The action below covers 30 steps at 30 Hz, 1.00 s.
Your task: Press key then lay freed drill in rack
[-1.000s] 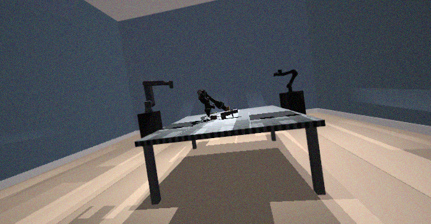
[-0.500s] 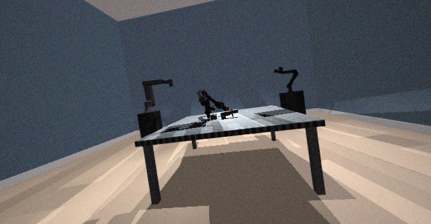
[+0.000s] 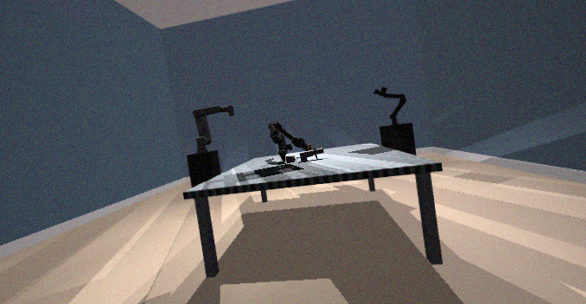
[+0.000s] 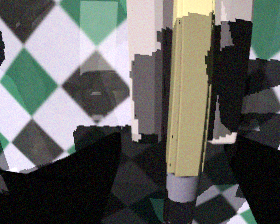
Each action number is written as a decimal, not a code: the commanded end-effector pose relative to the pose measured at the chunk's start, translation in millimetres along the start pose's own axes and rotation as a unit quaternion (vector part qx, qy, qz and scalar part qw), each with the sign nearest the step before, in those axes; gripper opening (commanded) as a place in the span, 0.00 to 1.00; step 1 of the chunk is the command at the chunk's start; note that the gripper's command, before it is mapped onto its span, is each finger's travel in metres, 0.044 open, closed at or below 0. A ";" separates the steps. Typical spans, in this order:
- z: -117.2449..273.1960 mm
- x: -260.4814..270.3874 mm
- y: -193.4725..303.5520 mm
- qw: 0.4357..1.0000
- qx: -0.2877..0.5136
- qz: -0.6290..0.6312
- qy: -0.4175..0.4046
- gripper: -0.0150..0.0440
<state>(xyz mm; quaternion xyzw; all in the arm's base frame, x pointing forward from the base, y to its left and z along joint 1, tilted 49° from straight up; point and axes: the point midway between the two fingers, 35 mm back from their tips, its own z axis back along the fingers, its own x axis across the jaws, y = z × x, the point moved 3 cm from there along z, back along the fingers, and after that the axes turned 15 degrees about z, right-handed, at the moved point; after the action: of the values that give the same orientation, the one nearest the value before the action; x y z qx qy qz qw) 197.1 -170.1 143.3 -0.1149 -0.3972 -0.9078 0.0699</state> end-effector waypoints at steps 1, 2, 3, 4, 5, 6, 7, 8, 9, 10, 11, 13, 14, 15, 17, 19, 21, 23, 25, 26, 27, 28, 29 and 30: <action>0.2 0.1 0.2 1.000 0.000 -0.001 0.000 0.92; 0.2 0.1 0.2 1.000 0.000 -0.001 0.000 0.97; 2.6 -0.1 0.2 1.000 0.000 -0.001 0.000 1.00; 6.4 -0.2 0.1 1.000 0.000 -0.001 0.000 1.00; 12.2 -0.2 -0.1 1.000 -0.001 0.000 0.000 1.00; 17.7 0.1 -0.5 1.000 -0.001 0.001 0.001 1.00; 22.1 0.4 -0.9 1.000 -0.002 0.001 0.001 1.00; 26.0 0.4 -1.3 1.000 -0.002 0.001 0.001 1.00; 29.9 0.3 -1.6 1.000 -0.002 0.001 0.001 1.00; 34.0 0.1 -1.7 1.000 -0.002 0.001 0.001 1.00; 38.3 0.0 -1.8 1.000 -0.002 0.002 0.001 1.00; 46.9 -0.2 -1.8 1.000 -0.002 0.002 0.001 1.00; 51.3 -0.2 -1.7 1.000 -0.003 0.002 0.001 1.00; 55.6 -0.2 -1.6 1.000 -0.003 0.002 0.001 1.00; 64.3 -0.3 -1.2 1.000 -0.003 0.002 0.001 1.00; 73.2 -0.4 -0.6 1.000 -0.003 0.002 0.001 1.00; 79.5 -0.5 -0.2 1.000 -0.003 0.002 0.001 1.00; 72.0 2.6 4.9 0.999 -0.005 -0.033 0.006 1.00; 73.0 9.3 19.4 0.991 -0.012 -0.132 0.013 1.00; 73.6 13.5 27.4 0.982 -0.015 -0.185 0.017 1.00; 74.4 18.1 35.3 0.971 -0.018 -0.238 0.021 1.00; 75.3 23.1 43.2 0.956 -0.021 -0.290 0.024 1.00; 76.4 28.5 51.1 0.939 -0.023 -0.342 0.028 1.00; 77.6 34.2 58.8 0.919 -0.025 -0.392 0.032 1.00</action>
<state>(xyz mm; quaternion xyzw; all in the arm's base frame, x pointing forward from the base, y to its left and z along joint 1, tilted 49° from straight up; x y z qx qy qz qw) 196.9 -143.9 223.6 0.0109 -0.3933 -0.9024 -0.1756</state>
